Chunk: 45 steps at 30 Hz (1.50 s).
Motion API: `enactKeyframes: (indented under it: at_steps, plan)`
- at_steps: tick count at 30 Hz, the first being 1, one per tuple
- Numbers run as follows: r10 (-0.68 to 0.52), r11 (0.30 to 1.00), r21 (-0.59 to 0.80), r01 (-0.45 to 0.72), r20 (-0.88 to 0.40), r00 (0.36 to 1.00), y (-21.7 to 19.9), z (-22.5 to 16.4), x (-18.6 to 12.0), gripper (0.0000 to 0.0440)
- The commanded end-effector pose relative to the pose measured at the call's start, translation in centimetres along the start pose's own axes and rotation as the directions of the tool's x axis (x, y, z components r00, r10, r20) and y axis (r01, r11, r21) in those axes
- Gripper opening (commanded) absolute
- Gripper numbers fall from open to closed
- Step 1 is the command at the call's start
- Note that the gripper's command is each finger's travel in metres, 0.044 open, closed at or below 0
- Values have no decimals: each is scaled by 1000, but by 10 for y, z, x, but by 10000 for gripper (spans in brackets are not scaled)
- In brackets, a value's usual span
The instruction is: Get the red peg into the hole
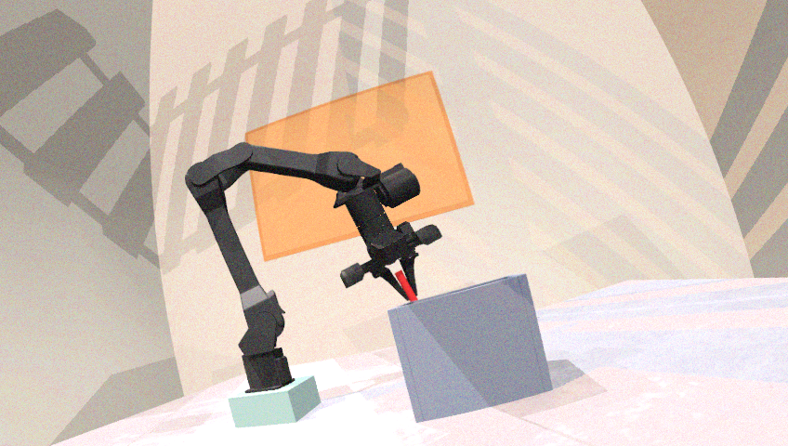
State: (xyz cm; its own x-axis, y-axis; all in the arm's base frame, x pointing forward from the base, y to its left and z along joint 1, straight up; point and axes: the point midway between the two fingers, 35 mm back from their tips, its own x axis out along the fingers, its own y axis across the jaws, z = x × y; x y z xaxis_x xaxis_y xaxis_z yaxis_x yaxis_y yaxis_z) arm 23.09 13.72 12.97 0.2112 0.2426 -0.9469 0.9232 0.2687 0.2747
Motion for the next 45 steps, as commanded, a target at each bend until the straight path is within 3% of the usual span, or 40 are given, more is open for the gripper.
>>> enactKeyframes:
  at_steps: [1, 16, 45]
  plan:
    - [46, 999, -11, -46, 23, 999, 10, 9, -20, 0]
    - [64, 998, 2, -65, 152, 986, 24, 63, -57, 0]
    - [-77, 995, 77, 63, 201, 977, 22, 144, -50, 0]
